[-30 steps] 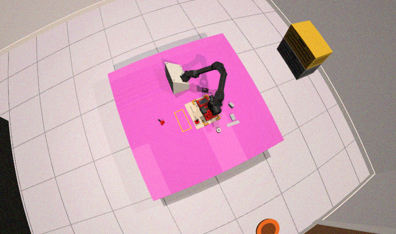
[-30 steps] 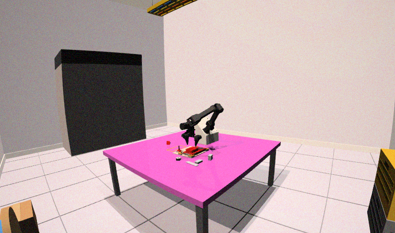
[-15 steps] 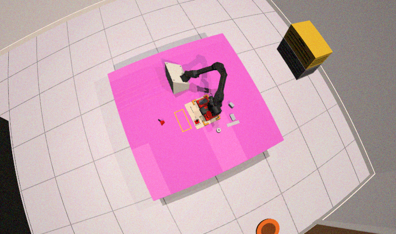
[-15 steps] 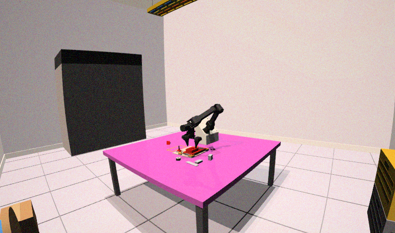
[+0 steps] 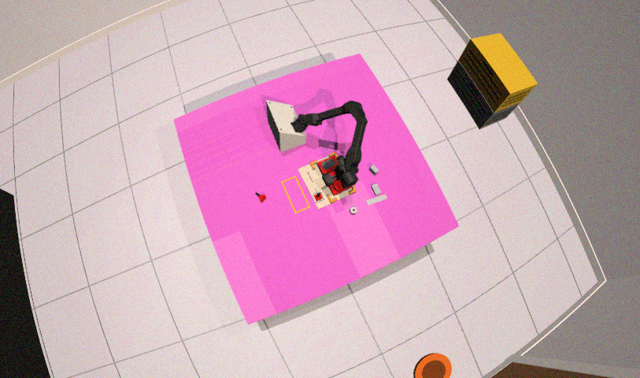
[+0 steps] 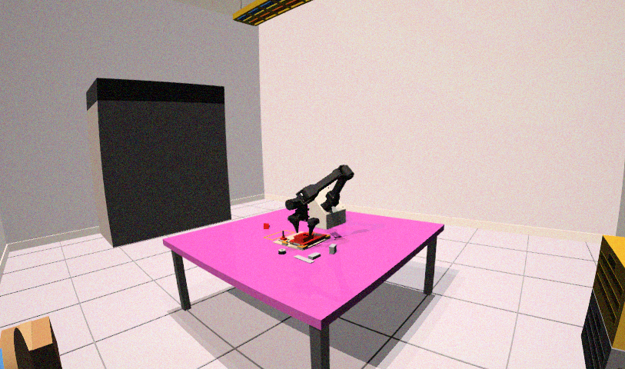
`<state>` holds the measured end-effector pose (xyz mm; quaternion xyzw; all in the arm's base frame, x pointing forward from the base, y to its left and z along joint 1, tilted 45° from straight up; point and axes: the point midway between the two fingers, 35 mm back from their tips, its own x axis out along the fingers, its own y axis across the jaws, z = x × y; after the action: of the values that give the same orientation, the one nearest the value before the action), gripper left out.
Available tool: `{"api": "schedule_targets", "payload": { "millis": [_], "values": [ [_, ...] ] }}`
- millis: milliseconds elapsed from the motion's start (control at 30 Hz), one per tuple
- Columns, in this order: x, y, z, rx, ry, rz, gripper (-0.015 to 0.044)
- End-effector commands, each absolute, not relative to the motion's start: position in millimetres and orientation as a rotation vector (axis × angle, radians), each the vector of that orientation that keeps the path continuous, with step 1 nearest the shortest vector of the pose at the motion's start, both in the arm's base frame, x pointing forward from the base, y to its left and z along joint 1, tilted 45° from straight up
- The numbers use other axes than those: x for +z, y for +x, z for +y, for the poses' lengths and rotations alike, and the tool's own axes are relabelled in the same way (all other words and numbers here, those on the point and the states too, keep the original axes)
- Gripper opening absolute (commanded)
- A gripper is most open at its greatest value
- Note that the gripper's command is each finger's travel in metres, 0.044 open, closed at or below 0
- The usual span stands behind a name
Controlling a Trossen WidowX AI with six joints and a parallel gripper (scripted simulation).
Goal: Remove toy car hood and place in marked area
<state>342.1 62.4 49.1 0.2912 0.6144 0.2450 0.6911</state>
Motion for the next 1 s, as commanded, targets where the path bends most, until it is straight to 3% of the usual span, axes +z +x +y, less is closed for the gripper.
{"api": "schedule_targets", "payload": {
  "millis": [0, 967],
  "values": [
    [46.4, 340.6, 64.3, 0.547, 0.660, 1.380, 0.0440],
    [36.5, 342.3, 74.3, 0.547, 0.660, 1.380, 0.0440]
  ]
}}
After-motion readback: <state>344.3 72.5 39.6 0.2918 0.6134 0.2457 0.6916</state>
